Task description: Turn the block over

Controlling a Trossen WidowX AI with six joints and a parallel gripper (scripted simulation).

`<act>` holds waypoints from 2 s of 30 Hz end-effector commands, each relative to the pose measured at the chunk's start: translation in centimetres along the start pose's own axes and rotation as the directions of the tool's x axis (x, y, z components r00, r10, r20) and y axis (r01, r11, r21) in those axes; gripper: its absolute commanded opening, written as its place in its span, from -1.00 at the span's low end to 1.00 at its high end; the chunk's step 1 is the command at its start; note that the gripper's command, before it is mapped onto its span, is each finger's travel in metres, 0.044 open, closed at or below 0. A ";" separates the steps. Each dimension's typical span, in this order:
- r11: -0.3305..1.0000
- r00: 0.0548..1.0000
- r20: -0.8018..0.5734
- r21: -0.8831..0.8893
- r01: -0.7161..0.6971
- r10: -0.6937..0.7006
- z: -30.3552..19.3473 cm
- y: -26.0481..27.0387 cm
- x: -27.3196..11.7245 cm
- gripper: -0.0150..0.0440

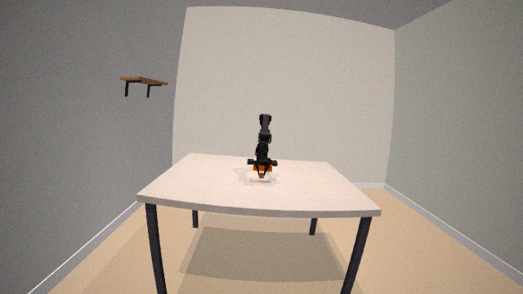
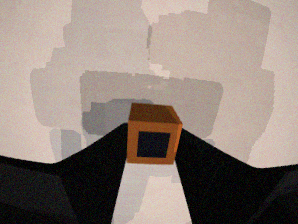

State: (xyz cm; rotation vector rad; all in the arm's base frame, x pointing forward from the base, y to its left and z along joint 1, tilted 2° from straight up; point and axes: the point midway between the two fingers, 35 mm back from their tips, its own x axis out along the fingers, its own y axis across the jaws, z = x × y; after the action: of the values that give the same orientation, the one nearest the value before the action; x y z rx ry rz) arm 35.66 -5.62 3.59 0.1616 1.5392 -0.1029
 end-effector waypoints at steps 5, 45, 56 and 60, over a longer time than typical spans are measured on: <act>1.000 0.998 0.068 0.003 0.005 -0.005 0.1 -0.1 -0.1 -0.49; 1.000 0.835 0.550 0.003 0.006 -0.006 0.1 -0.1 1.5 -0.49; 1.000 0.738 0.675 0.003 0.007 -0.007 0.8 -0.1 3.4 -0.49; 1.000 0.698 0.716 0.003 0.007 -0.007 0.7 -0.1 3.7 -0.49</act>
State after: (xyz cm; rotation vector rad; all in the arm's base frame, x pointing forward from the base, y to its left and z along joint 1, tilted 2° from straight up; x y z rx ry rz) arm 36.73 -5.73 0.53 0.0952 0.7824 -0.1421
